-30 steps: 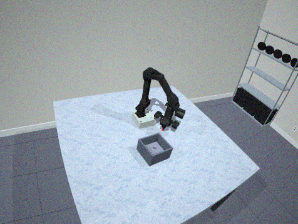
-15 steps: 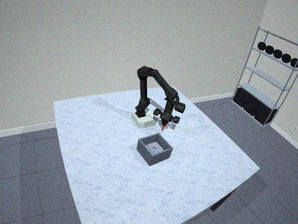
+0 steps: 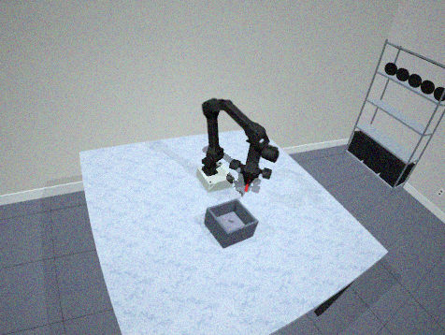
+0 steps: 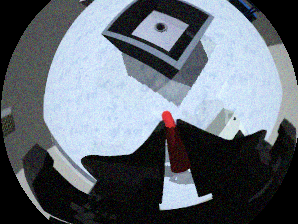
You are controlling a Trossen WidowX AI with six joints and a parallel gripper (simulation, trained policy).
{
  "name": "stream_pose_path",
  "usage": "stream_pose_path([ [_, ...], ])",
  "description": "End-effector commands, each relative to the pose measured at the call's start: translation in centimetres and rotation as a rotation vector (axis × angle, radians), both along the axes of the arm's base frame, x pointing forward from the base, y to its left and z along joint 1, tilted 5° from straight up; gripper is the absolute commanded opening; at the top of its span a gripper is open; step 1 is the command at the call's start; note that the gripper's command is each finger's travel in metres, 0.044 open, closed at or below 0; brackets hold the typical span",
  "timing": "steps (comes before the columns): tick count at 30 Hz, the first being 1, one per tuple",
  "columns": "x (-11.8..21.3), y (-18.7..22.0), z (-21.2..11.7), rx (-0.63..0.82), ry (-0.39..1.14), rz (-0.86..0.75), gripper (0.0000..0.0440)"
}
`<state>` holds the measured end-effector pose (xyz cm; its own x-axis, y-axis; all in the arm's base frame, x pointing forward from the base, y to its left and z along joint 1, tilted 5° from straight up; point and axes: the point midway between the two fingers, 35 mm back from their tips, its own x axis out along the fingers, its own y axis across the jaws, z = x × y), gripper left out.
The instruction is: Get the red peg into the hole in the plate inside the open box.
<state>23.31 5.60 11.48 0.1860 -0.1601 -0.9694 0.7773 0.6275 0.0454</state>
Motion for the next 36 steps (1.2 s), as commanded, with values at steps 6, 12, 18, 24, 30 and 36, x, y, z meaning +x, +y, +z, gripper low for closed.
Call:
stream_pose_path([
  [6,2.2,-2.7,1.6,-0.02,-0.037,-0.023,0.0],
  [12,3.7,-4.8,2.0,-0.028,-0.057,-0.056,0.0],
  [18,5.1,-6.9,2.2,-0.035,-0.075,-0.09,0.0],
  [24,6.5,-9.0,2.0,-0.04,-0.094,-0.126,0.0],
  [30,7.8,-11.0,1.6,-0.037,-0.108,-0.159,0.0001],
  [36,8.9,-12.6,0.9,-0.028,-0.109,-0.182,0.0003],
])
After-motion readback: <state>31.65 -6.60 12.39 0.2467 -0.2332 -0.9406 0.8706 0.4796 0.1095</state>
